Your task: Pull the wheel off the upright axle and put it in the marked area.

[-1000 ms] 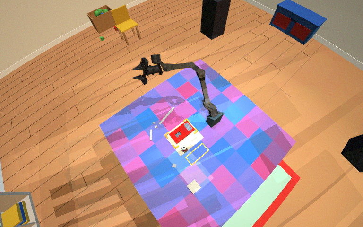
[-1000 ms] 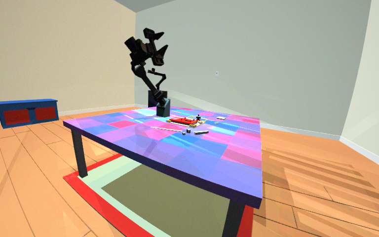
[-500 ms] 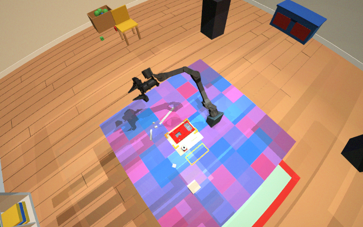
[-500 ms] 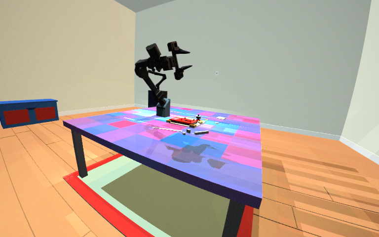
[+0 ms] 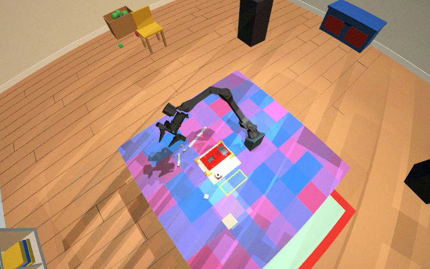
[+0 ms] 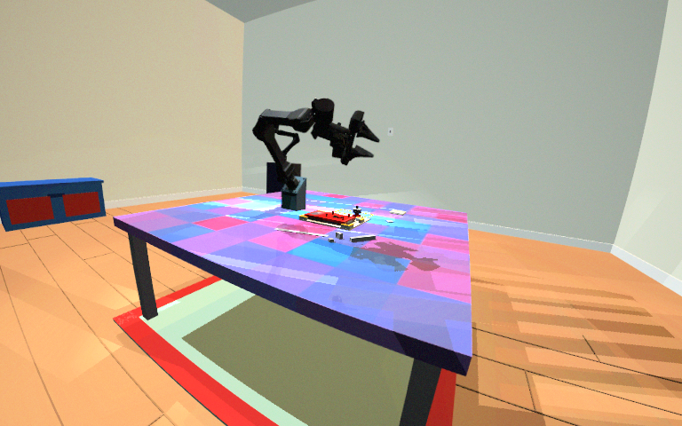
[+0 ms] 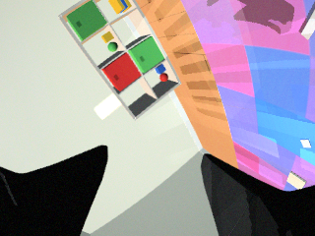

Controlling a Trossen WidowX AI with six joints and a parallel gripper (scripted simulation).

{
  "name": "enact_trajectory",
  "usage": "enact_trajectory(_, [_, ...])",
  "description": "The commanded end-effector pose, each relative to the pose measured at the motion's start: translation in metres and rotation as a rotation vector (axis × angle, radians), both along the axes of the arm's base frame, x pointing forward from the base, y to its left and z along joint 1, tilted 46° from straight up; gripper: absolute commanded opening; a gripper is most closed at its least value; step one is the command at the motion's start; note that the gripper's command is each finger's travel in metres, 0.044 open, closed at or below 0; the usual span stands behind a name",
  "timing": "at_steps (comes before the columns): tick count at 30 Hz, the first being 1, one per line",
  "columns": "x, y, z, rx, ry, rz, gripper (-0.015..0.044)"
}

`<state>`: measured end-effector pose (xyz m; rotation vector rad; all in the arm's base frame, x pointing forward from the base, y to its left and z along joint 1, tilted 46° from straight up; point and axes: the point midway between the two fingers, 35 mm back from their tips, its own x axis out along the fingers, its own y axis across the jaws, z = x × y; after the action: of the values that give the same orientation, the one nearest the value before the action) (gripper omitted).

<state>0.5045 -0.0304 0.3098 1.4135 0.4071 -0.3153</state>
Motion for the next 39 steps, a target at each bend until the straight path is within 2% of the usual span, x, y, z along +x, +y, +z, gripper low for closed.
enact_trajectory(1, [0.003, 0.010, -0.050, 0.025, 0.149, -0.060, 0.0300])
enact_trajectory(13, [-0.017, 0.040, -0.172, -0.022, 0.522, -0.228, 0.0300])
enact_trajectory(24, [-0.069, 0.062, -0.266, -0.240, 0.822, -0.398, 0.0300])
enact_trajectory(34, [-0.132, 0.071, -0.325, -0.641, 0.992, -0.530, 0.0300])
enact_trajectory(39, [-0.136, 0.071, -0.327, -0.673, 0.996, -0.536, 0.0300])
